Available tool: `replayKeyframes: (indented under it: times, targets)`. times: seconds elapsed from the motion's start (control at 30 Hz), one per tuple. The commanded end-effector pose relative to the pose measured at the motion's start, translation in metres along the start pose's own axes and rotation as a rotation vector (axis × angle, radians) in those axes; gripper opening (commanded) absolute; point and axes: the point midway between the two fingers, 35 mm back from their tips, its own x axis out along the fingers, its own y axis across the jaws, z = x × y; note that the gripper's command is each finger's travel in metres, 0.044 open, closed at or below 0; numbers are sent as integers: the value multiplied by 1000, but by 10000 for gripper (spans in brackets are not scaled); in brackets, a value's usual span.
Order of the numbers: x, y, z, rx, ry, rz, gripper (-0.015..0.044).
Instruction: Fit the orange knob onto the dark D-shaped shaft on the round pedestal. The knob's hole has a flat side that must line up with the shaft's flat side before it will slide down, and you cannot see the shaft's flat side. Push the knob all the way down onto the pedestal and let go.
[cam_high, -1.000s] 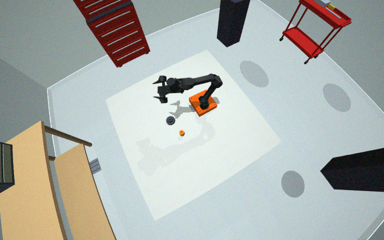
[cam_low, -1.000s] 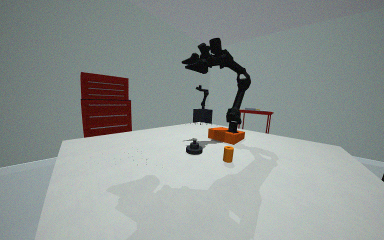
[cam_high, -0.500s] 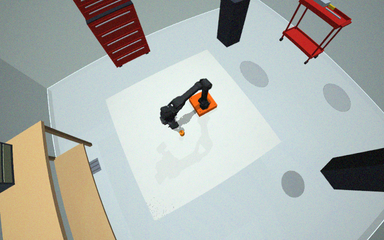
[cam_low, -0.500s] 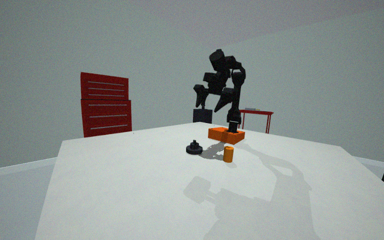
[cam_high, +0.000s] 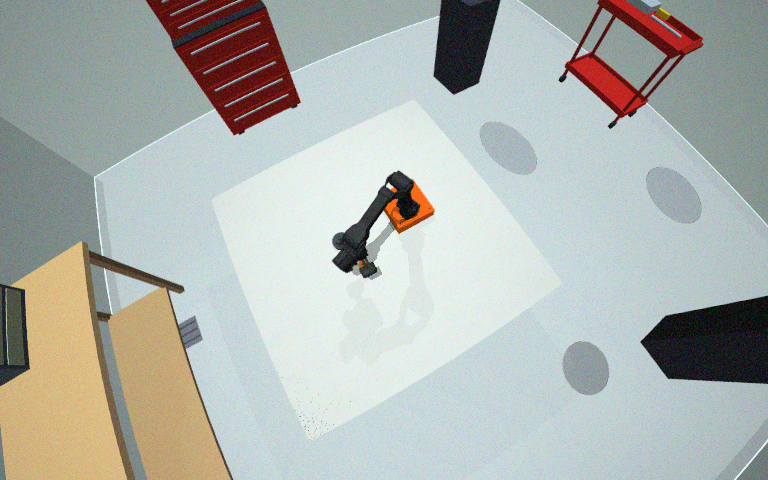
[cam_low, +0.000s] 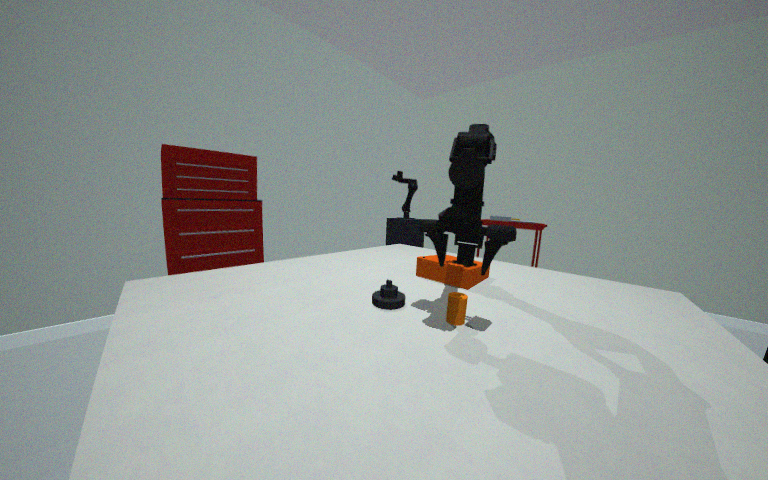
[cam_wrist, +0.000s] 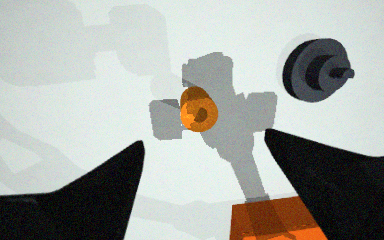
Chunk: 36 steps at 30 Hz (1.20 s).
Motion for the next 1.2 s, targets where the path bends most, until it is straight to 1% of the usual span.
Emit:
replayKeyframes:
  times: [0.0, 0.13, 0.23, 0.4, 1.17]
  targets:
    - [25, -1, -3, 7, 21, -1, 440]
    - [26, -1, -3, 7, 21, -1, 440]
    - [39, -1, -2, 7, 21, -1, 440]
    - [42, -1, -2, 7, 21, -1, 440]
    - [80, -1, -1, 7, 21, -1, 440]
